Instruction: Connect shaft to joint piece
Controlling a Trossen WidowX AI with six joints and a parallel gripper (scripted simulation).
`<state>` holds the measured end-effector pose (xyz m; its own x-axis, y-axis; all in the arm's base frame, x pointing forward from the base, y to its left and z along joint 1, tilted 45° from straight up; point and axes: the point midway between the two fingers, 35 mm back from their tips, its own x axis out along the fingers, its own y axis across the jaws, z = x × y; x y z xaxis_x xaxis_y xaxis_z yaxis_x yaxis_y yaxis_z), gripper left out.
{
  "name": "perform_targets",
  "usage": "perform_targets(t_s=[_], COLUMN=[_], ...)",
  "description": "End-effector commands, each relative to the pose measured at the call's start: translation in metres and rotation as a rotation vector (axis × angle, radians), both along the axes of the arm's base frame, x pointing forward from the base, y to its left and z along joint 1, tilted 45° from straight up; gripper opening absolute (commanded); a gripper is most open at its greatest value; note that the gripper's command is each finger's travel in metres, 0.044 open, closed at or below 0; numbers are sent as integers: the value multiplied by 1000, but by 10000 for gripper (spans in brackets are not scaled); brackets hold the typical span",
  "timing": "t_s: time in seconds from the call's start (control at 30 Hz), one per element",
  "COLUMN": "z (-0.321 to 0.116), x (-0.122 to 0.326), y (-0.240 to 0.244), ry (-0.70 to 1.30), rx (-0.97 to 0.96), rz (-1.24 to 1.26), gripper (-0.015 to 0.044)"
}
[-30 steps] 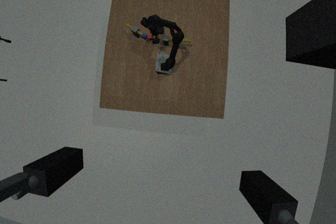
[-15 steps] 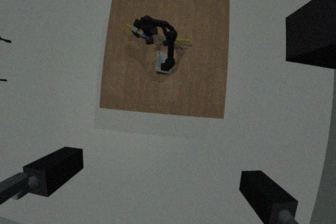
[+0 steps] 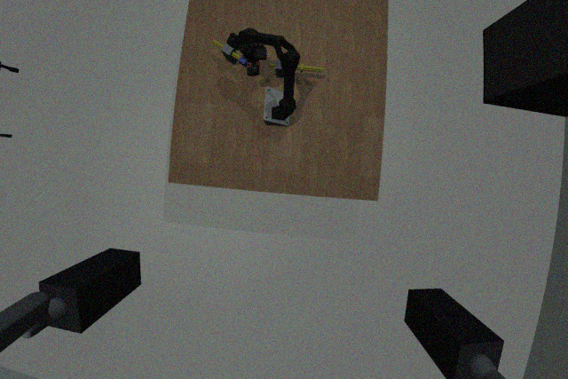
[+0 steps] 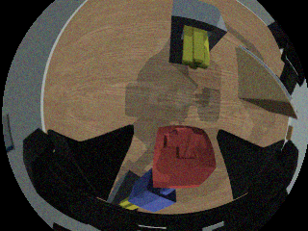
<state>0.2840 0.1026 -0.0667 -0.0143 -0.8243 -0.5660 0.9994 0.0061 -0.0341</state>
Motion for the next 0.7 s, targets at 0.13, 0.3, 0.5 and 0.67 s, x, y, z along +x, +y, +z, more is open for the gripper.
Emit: perform_targets(t_s=[0.13,0.3,0.5,0.67], z=[-6,-6,-6,-6], x=[-1,-1,-1,-1], y=[-10,-10,-10,-10], ry=[6,6,6,6], rx=[-7,-7,-7,-7], rz=[4,4,4,4], gripper=[414,282,182,182])
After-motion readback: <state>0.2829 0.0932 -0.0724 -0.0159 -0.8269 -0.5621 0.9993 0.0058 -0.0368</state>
